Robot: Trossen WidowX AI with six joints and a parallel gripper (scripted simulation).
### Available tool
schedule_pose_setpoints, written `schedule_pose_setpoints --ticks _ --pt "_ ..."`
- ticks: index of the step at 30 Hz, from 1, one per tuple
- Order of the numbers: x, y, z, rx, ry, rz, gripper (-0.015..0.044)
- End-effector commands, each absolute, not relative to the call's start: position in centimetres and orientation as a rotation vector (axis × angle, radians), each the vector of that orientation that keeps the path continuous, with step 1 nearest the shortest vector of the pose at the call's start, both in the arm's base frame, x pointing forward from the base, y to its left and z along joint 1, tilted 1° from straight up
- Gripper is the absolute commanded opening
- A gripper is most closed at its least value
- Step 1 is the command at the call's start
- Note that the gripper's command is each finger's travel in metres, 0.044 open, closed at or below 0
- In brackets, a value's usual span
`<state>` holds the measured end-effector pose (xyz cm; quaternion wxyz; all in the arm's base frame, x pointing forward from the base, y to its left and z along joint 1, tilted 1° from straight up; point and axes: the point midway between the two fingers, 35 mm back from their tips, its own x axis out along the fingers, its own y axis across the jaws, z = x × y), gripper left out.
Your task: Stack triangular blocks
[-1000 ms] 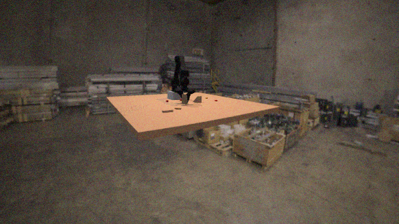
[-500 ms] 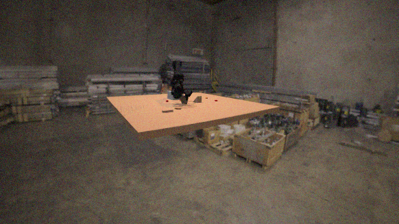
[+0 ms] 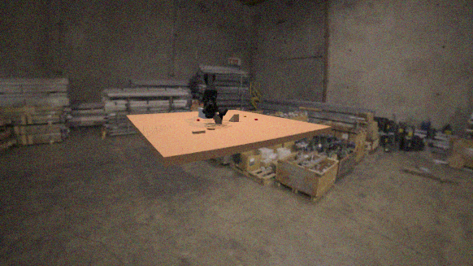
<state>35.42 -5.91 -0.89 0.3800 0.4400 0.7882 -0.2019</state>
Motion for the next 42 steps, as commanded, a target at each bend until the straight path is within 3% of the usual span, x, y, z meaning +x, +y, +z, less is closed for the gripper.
schedule_pose_setpoints --ticks 1,4,14,23,35,42 --pt "35.4 -6.0 -0.7 1.124 2.008 -0.523 0.0367" --pt "35.4 -6.0 -0.7 1.124 2.008 -0.523 0.044" --pt "35.5 -6.0 -0.4 1.126 2.003 -0.524 0.044" --pt "34.7 -6.0 9.4 1.195 1.829 -0.553 0.044" --pt "39.1 -12.1 6.2 0.981 1.738 -0.616 0.044" --pt "39.2 -12.1 5.3 0.977 1.738 -0.618 0.044"
